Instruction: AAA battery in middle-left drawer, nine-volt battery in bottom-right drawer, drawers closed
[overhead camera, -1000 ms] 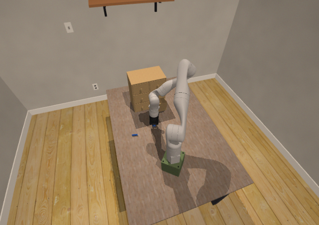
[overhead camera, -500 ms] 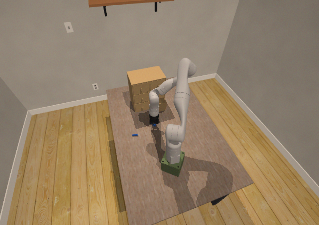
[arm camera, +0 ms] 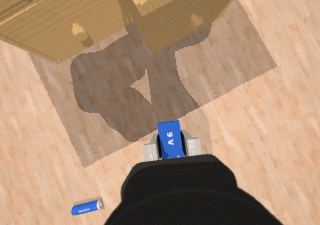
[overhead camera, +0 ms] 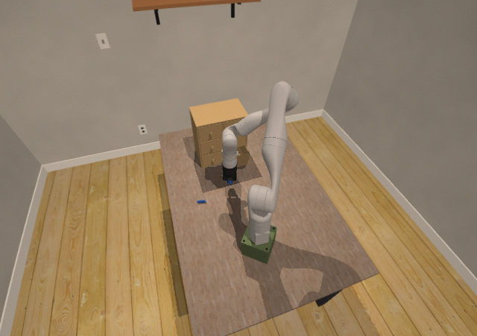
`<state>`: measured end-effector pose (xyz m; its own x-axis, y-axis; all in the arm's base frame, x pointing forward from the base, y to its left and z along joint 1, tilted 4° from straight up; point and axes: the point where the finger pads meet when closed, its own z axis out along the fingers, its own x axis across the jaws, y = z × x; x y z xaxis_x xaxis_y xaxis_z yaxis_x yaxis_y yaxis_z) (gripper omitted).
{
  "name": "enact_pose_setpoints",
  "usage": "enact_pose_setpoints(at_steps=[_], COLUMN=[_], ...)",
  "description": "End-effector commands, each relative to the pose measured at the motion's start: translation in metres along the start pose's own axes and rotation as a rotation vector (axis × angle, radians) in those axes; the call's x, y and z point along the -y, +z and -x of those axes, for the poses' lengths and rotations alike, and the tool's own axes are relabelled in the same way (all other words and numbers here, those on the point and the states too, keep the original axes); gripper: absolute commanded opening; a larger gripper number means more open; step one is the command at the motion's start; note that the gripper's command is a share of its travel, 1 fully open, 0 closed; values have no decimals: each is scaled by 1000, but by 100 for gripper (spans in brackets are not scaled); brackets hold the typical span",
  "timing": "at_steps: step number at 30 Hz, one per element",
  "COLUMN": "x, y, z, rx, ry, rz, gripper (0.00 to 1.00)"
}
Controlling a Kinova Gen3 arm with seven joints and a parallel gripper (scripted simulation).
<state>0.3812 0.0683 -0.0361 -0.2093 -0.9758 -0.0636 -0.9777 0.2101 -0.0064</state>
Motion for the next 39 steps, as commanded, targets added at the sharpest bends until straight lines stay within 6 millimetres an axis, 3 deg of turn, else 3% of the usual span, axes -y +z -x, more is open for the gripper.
enact_pose_setpoints(at_steps=[1,11,39], x=[7,7,7], y=[-15,-40,-41], z=[-3,-3,-7], rx=[-2,-2,-5], ry=[7,7,89], rz=[-19,-19,-12], gripper=[51,51,51])
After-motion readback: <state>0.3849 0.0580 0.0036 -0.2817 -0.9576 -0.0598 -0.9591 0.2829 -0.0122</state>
